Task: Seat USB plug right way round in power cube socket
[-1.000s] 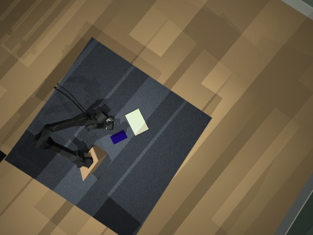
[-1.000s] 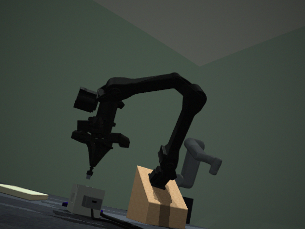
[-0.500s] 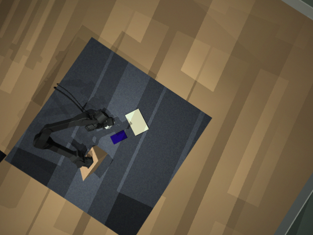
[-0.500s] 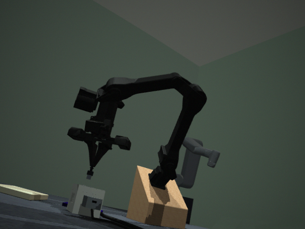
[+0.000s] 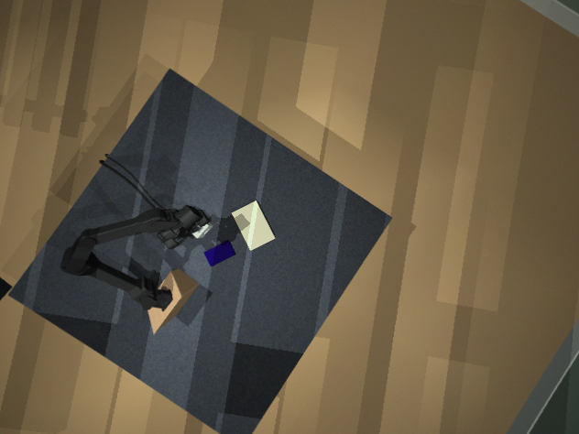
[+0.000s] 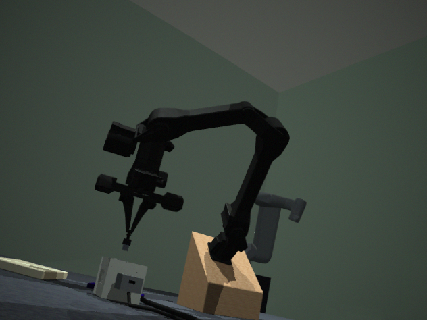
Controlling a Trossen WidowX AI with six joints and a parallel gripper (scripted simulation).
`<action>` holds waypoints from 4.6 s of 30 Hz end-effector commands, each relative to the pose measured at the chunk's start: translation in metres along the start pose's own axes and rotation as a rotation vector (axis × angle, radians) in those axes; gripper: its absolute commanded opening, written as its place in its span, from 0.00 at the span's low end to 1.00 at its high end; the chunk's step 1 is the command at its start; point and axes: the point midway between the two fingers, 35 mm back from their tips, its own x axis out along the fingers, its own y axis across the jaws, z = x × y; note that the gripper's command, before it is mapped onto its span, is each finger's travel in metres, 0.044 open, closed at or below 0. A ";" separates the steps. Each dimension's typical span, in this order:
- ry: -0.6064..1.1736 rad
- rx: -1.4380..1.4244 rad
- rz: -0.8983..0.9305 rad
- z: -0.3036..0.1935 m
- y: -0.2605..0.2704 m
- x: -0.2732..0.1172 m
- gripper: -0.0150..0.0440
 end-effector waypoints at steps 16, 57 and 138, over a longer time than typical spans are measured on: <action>0.000 -0.179 0.000 0.000 0.000 0.000 0.25; 0.024 -0.181 -0.001 -0.002 0.000 0.005 0.25; 0.071 -0.204 -0.005 -0.006 0.000 0.014 0.25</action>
